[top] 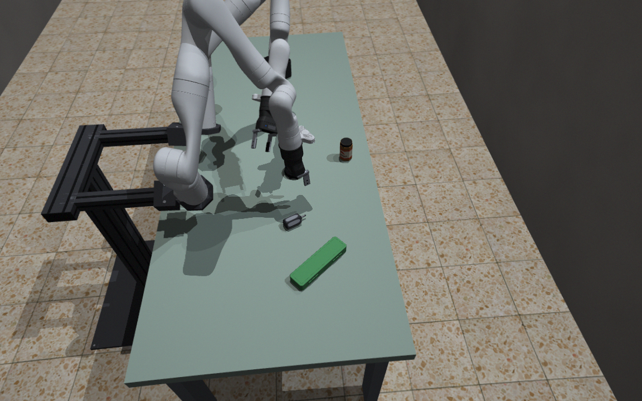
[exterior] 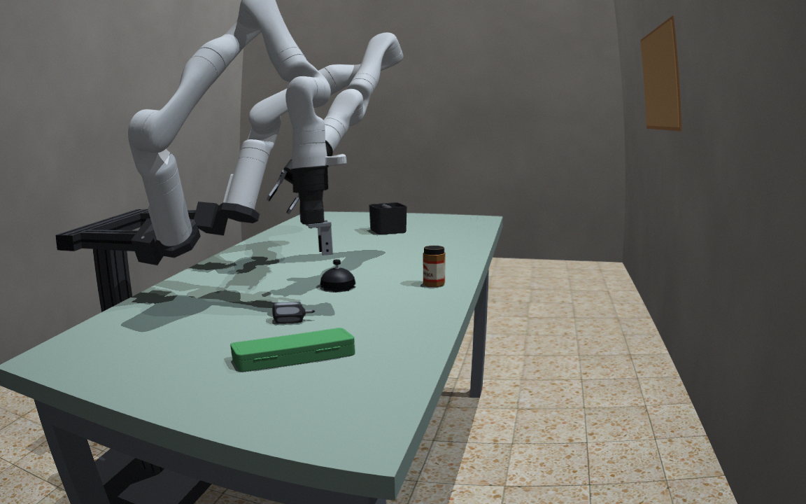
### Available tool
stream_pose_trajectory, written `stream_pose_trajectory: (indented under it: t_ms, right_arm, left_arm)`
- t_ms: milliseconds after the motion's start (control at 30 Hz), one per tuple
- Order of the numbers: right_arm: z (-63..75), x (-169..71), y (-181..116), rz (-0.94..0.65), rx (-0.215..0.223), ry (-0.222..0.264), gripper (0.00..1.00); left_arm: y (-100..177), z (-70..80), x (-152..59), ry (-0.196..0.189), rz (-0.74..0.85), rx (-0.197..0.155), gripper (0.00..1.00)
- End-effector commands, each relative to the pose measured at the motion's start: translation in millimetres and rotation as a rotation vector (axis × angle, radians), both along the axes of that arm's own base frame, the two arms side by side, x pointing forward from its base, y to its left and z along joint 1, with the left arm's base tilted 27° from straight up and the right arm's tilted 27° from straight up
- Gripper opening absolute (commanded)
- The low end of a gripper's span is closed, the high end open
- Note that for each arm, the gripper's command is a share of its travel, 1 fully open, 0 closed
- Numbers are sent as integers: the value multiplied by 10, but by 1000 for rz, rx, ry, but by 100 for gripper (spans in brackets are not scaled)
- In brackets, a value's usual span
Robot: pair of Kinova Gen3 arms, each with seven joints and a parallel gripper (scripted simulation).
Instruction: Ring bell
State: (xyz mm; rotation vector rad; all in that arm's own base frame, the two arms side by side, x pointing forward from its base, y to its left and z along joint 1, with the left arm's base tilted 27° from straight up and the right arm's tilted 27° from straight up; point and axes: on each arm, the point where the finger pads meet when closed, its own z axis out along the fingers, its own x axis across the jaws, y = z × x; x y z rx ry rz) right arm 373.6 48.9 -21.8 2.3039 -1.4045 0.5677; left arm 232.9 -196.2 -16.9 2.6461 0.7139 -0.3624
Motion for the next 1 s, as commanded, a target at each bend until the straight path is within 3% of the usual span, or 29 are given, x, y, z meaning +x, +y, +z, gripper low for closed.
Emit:
stream_pose_trajectory:
  t_ms: [0,667,833,967]
  right_arm:
    - [3,3,4,1,1,-1,100]
    - [3,3,4,1,1,-1,100]
    - [3,3,4,1,1,-1,100]
    - [3,3,4,1,1,-1,100]
  left_arm:
    - [-3,3,1,-1,-1,0,100]
    - [8,5,16,-1,4,1,100]
    - [110,28,147,-5,52,11,100]
    - [324,77,385,-11,142,30,100]
